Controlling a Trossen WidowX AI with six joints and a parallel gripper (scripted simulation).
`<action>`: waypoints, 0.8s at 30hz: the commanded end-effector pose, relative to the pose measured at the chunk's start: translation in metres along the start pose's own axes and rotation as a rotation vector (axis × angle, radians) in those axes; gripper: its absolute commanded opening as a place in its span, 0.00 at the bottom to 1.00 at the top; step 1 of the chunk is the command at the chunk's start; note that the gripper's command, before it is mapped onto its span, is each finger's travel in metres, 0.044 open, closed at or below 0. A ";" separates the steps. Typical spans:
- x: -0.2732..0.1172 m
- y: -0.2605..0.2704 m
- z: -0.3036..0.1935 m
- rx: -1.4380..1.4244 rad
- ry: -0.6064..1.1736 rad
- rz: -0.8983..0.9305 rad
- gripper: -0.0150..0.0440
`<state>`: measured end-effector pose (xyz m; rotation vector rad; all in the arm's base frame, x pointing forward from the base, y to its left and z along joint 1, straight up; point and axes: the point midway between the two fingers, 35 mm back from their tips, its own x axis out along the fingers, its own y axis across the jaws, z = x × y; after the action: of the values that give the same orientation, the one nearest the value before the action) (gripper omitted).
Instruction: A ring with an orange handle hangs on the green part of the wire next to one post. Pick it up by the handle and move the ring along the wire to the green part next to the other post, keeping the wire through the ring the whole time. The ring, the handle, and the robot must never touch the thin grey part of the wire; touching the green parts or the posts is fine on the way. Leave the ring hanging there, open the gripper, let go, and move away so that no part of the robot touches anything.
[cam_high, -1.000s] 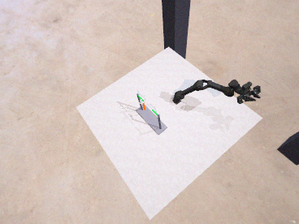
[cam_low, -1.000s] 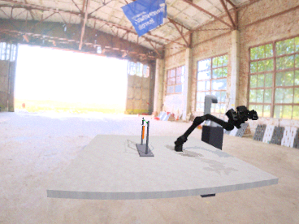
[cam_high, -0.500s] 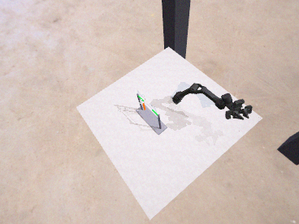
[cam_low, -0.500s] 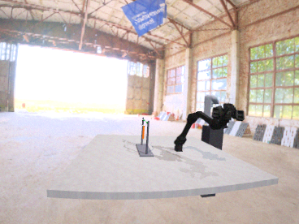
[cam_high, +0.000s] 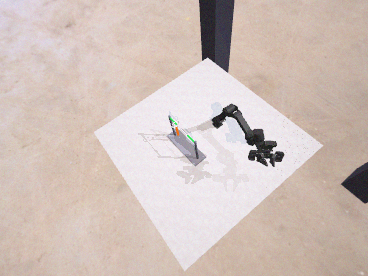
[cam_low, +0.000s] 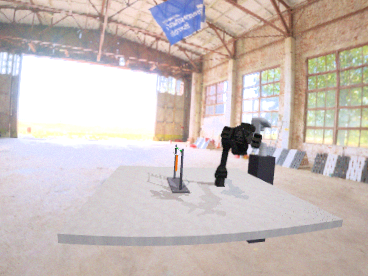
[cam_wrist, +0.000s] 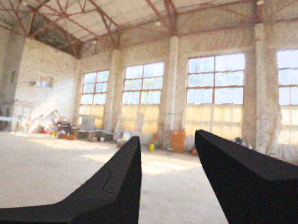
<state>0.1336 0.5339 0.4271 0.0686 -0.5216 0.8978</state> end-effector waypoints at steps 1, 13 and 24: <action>0.010 -0.053 -0.016 -0.069 0.029 -0.046 0.53; 0.010 -0.204 -0.048 -0.233 0.125 -0.186 0.53; -0.028 -0.335 -0.060 -0.356 0.234 -0.318 0.53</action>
<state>0.3784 0.3520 0.4182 -0.2270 -0.4508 0.5308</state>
